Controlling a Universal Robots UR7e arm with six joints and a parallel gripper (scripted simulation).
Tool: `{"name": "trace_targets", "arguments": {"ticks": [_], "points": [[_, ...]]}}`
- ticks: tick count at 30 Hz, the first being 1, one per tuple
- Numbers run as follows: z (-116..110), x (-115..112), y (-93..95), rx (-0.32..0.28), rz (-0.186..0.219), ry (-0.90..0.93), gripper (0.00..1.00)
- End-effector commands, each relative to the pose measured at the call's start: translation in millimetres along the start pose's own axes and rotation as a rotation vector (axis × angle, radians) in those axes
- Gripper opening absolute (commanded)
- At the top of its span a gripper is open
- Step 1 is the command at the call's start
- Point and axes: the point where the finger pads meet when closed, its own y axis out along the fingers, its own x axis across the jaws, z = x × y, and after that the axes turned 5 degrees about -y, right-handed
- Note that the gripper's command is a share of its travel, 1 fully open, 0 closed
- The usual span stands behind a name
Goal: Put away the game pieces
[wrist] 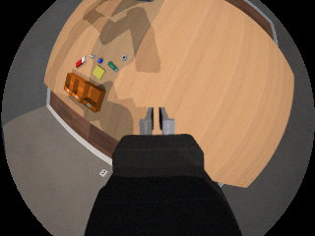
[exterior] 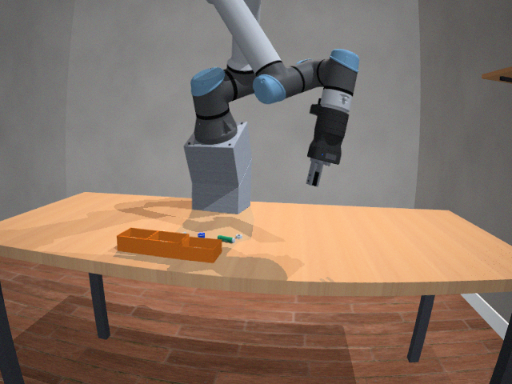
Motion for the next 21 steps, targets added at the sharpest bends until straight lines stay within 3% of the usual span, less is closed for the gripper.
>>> {"name": "trace_targets", "arguments": {"ticks": [1,7,8,11,13,14,17,20,21], "points": [[5,-24,4.6,0.033,-0.029,0.03,0.31],[9,-41,7.9,0.033,-0.029,0.03,0.31],[12,-49,9.3,0.058,-0.054,0.06,0.31],[19,-72,13.2,0.058,-0.054,0.06,0.31],[19,-72,13.2,0.058,-0.054,0.06,0.31],[22,-79,14.4,0.078,-0.079,0.091,0.31],[31,-100,17.4,0.078,-0.079,0.091,0.31],[31,-100,17.4,0.078,-0.079,0.091,0.31],[35,-107,18.2,0.092,-0.103,0.123,0.31]]}}
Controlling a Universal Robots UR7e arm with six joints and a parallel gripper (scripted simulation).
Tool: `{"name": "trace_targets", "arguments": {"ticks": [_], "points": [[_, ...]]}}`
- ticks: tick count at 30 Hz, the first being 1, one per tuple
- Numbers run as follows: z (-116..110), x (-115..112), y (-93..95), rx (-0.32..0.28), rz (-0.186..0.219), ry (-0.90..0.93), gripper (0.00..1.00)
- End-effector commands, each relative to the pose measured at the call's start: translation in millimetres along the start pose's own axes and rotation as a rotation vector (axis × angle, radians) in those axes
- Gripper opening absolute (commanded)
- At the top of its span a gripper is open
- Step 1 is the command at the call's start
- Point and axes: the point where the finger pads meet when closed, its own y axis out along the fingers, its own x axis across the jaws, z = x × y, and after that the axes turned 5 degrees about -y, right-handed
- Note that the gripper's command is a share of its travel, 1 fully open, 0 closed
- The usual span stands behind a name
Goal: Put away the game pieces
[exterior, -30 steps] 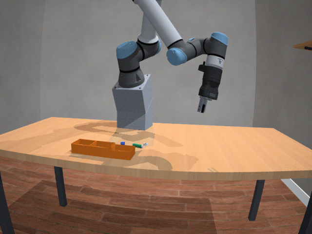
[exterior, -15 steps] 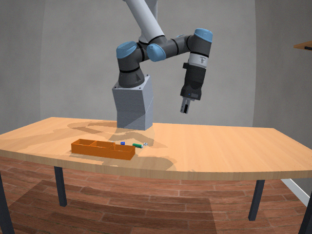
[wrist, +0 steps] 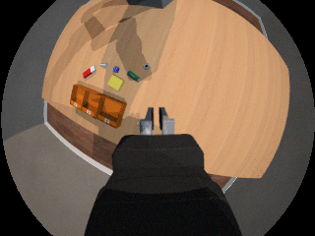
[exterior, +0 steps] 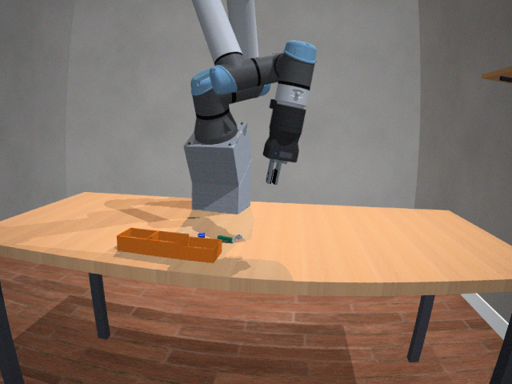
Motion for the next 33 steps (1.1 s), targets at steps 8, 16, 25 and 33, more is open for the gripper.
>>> {"name": "trace_targets", "arguments": {"ticks": [8,16,25,33], "points": [[23,-56,3.1,0.023,-0.053,0.063,0.31],[36,-78,3.9,0.027,-0.075,0.095,0.31],[64,-116,4.2,0.021,-0.112,0.158,0.31],[89,-143,4.1,-0.003,-0.138,0.219,0.31]]}}
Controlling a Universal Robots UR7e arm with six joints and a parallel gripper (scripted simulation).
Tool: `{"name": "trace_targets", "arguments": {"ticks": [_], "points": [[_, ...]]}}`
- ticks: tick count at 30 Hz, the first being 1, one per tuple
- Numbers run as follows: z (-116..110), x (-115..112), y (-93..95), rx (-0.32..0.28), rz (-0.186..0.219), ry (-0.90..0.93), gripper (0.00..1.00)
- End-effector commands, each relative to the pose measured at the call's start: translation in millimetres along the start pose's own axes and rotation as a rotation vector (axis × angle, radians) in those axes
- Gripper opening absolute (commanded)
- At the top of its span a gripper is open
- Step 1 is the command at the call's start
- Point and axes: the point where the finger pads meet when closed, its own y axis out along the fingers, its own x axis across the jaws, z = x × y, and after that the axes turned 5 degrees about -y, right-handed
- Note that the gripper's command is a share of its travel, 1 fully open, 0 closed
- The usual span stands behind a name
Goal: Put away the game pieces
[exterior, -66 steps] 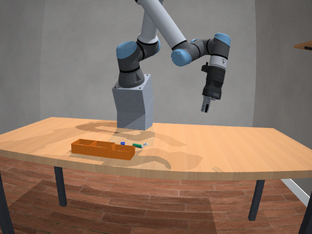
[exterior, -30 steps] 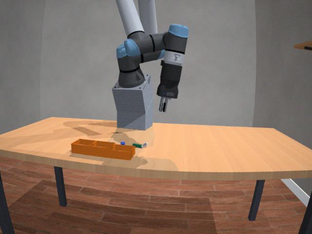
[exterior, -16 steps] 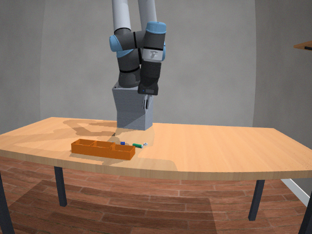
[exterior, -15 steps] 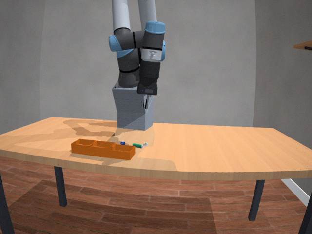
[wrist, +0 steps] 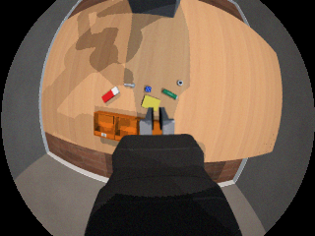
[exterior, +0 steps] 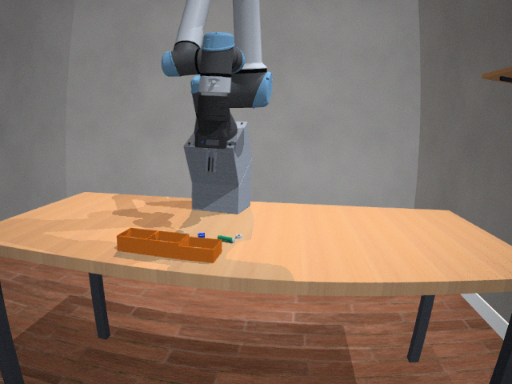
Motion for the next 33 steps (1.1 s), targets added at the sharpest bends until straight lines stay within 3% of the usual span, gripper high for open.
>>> {"name": "trace_targets", "arguments": {"ticks": [1,8,13,25,33], "points": [[10,-16,-2.9,-0.027,-0.023,0.039,0.31],[27,-37,-4.8,-0.048,-0.029,0.066,0.31],[44,-58,-4.8,-0.101,-0.029,0.115,0.31],[44,-58,-4.8,-0.101,-0.029,0.115,0.31],[14,-93,30.6,-0.104,-0.014,-0.176,0.31]]}}
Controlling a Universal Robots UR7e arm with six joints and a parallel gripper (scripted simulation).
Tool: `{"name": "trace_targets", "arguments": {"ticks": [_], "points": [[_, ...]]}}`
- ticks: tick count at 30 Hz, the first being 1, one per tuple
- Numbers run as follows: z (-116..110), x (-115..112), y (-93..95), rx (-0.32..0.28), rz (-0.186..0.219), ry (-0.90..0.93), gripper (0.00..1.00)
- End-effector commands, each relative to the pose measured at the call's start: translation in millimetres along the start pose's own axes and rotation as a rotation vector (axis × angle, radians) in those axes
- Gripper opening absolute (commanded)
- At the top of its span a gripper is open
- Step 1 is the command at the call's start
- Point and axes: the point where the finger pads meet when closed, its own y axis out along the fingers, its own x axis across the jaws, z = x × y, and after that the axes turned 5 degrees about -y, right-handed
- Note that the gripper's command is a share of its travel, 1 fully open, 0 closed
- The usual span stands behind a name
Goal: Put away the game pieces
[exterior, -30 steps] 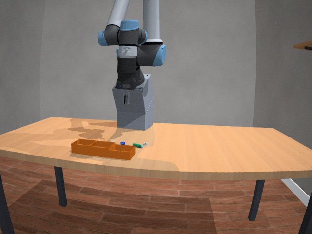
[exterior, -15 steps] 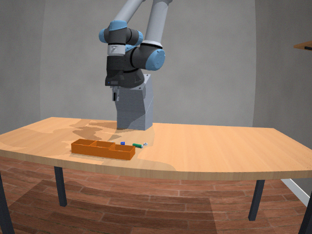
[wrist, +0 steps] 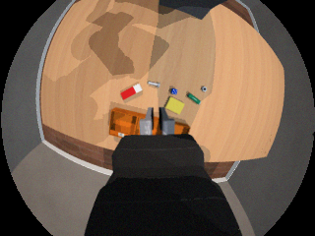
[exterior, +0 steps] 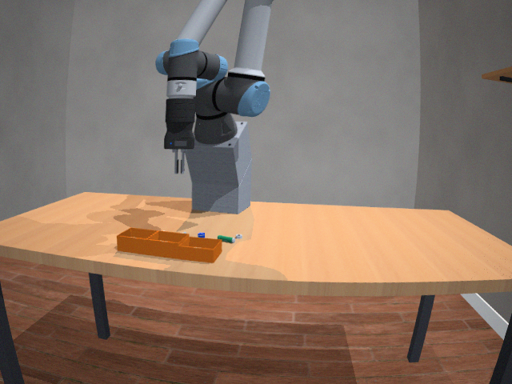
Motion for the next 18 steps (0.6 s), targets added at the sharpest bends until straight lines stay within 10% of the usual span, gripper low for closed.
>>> {"name": "trace_targets", "arguments": {"ticks": [1,18], "points": [[-10,-13,17.2,-0.002,0.003,-0.088,0.31],[-61,-95,97.5,0.004,-0.001,-0.658,0.31]]}}
